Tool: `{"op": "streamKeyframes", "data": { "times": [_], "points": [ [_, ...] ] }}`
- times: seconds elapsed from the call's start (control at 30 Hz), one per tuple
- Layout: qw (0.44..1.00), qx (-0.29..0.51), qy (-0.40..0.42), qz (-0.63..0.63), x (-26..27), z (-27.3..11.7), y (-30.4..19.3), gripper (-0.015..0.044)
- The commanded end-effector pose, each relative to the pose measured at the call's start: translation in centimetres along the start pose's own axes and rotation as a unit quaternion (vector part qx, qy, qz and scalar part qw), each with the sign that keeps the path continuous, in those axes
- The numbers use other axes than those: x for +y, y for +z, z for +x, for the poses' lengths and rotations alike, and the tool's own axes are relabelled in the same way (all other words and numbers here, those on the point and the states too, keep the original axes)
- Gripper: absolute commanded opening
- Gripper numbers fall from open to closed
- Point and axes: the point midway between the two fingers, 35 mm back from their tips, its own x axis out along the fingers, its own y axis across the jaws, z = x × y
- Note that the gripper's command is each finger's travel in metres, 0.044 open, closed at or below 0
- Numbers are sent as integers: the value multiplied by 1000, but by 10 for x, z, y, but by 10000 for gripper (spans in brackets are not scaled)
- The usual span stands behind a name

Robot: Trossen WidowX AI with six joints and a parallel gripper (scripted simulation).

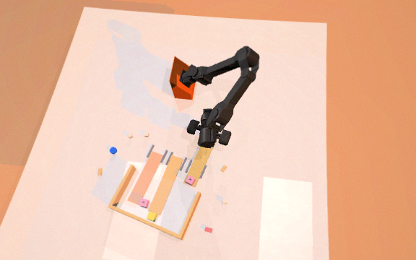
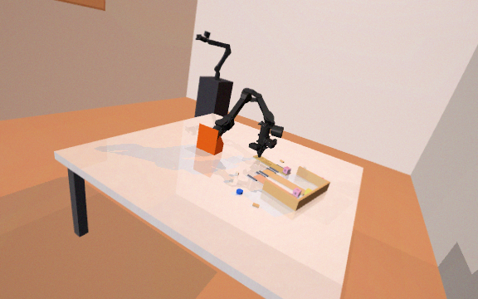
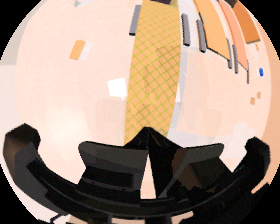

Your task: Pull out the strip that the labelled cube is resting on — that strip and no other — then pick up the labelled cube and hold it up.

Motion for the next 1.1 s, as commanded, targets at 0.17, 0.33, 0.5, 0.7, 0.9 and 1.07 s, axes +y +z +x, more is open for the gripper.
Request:
{"op": "streamKeyframes", "data": {
  "times": [0.17, 0.33, 0.5, 0.7, 0.9, 1.07],
  "points": [
    [1000, 15, -1, 0, -1, 6, -16, 0],
    [1000, 15, -1, 0, -1, 6, -16, 0],
    [1000, 15, -1, 0, -1, 6, -16, 0],
    [1000, 15, -1, 0, -1, 6, -16, 0],
    [1000, 15, -1, 0, -1, 6, -16, 0],
    [1000, 3, -1, -1, 0, -6, -7, 0]
  ]
}}
